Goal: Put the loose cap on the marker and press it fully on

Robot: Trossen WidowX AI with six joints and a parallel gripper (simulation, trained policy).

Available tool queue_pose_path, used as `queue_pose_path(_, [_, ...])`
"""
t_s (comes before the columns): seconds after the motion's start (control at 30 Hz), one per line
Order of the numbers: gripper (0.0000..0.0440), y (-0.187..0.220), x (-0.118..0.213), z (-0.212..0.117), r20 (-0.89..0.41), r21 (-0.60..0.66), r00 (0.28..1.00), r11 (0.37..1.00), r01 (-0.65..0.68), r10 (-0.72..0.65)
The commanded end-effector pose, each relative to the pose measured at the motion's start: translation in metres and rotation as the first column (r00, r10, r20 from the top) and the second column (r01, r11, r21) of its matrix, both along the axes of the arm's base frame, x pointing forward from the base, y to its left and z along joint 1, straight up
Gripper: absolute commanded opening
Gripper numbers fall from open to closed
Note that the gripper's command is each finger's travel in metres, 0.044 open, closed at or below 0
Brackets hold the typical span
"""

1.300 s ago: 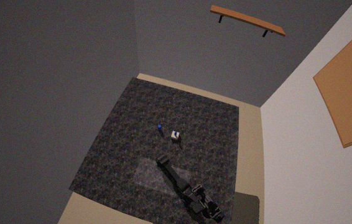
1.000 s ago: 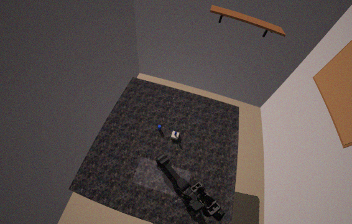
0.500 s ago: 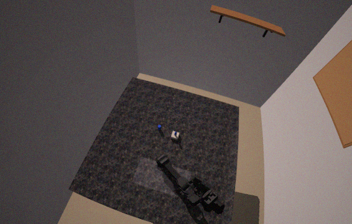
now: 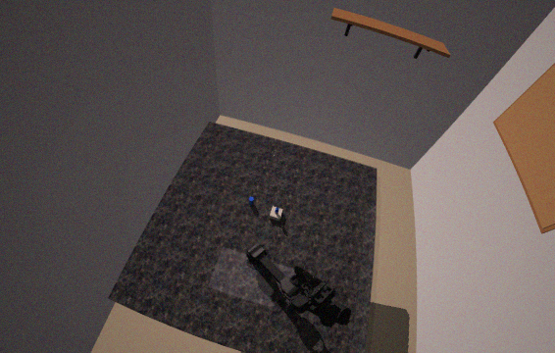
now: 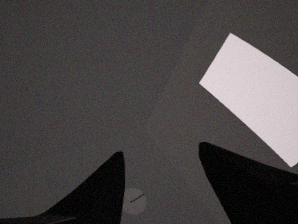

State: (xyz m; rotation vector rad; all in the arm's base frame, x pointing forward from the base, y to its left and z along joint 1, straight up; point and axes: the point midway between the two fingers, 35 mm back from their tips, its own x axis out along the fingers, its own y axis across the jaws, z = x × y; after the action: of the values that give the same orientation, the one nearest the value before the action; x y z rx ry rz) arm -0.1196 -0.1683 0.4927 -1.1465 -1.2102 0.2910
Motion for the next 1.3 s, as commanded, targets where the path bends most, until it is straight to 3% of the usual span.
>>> queue_pose_path(0.0, [0.024,0.014,0.013,0.002,-0.05,-0.041,0.999,0.999,-0.016,0.014])
queue_pose_path(1.27, [0.0295,0.127,0.095,-0.001,-0.409,-0.323,0.912,0.933,-0.156,0.011])
